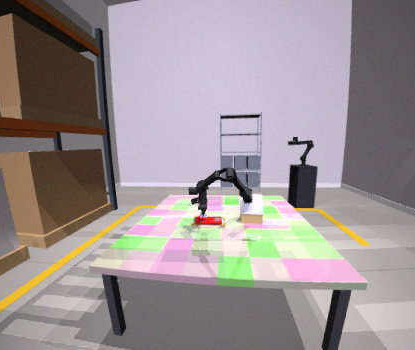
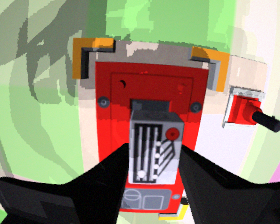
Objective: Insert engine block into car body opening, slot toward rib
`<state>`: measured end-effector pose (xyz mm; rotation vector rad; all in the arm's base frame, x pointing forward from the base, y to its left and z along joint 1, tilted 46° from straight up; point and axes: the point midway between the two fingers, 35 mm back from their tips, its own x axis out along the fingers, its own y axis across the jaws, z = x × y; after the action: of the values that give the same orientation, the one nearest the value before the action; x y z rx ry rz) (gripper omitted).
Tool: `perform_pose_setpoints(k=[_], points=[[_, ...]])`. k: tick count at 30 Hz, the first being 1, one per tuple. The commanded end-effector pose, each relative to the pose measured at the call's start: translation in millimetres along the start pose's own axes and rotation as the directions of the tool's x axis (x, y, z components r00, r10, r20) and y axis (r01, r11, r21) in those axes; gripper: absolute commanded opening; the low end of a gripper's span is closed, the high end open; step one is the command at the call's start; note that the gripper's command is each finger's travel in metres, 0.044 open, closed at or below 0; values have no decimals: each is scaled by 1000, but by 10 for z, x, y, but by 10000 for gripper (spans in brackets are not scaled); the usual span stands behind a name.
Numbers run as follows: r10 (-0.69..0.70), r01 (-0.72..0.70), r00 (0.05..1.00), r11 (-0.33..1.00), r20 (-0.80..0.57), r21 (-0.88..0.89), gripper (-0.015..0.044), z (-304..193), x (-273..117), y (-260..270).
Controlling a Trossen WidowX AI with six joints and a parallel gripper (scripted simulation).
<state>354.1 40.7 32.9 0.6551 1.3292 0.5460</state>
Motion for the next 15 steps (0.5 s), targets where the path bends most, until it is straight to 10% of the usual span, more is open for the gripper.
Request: perform_pose_setpoints(k=[1,15], points=[[5,-5,1000,1000,1,-19,159,4,4,7],[5,-5,1000,999,1,31,159,8,4,18]])
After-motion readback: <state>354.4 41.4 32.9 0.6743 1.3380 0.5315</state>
